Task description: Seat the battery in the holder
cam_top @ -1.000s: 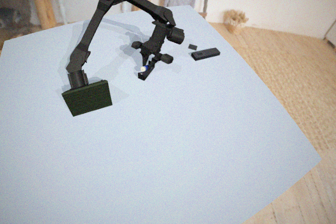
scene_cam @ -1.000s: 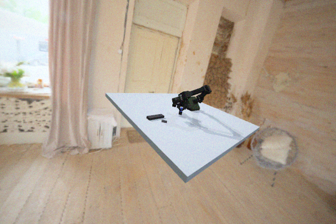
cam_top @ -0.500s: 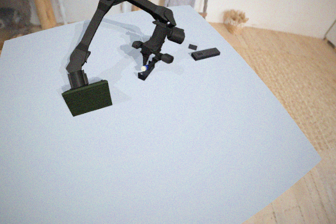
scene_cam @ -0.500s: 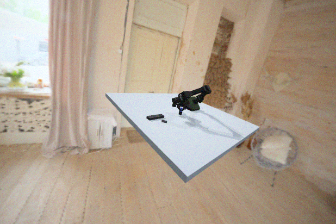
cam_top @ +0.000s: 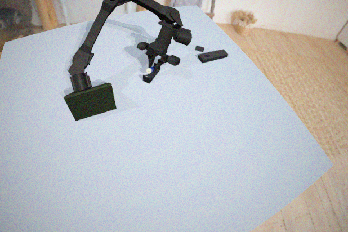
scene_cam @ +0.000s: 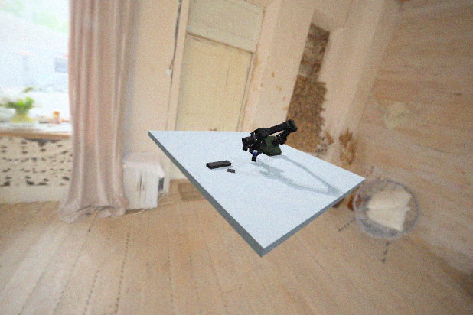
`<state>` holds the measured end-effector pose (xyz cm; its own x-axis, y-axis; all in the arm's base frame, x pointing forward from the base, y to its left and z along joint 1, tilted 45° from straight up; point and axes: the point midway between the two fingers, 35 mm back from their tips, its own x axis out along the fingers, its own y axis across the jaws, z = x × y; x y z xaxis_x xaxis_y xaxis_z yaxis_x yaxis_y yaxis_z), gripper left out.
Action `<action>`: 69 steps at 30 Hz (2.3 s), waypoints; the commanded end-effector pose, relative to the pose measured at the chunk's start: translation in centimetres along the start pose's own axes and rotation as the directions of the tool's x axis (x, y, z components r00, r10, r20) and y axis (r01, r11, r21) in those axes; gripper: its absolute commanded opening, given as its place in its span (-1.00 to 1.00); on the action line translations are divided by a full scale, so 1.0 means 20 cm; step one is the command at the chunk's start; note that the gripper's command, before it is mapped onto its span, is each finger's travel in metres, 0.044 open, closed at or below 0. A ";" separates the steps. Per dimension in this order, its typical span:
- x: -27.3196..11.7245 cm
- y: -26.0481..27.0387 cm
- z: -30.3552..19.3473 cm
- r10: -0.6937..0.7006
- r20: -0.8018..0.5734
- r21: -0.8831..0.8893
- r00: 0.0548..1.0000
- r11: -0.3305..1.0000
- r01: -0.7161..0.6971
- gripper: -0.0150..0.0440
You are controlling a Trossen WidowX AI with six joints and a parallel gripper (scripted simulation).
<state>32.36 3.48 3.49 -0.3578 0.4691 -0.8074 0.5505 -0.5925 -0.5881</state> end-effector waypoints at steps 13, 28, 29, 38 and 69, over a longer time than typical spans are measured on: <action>0.01 0.02 -0.03 0.004 -0.116 -0.010 0.993 1.000 -0.005 -0.24; 0.03 0.03 -0.02 0.001 -0.206 -0.010 0.978 1.000 -0.003 -0.24; 0.03 0.03 -0.02 0.001 -0.212 -0.010 0.977 1.000 -0.003 -0.24; 0.04 0.03 -0.01 -0.001 -0.265 -0.010 0.964 1.000 -0.001 -0.24; 0.07 0.02 0.01 -0.006 -0.432 -0.022 0.902 1.000 -0.004 -0.24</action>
<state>31.73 3.46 1.92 -0.0228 0.6965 -0.7172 0.5573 -0.5867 -0.5875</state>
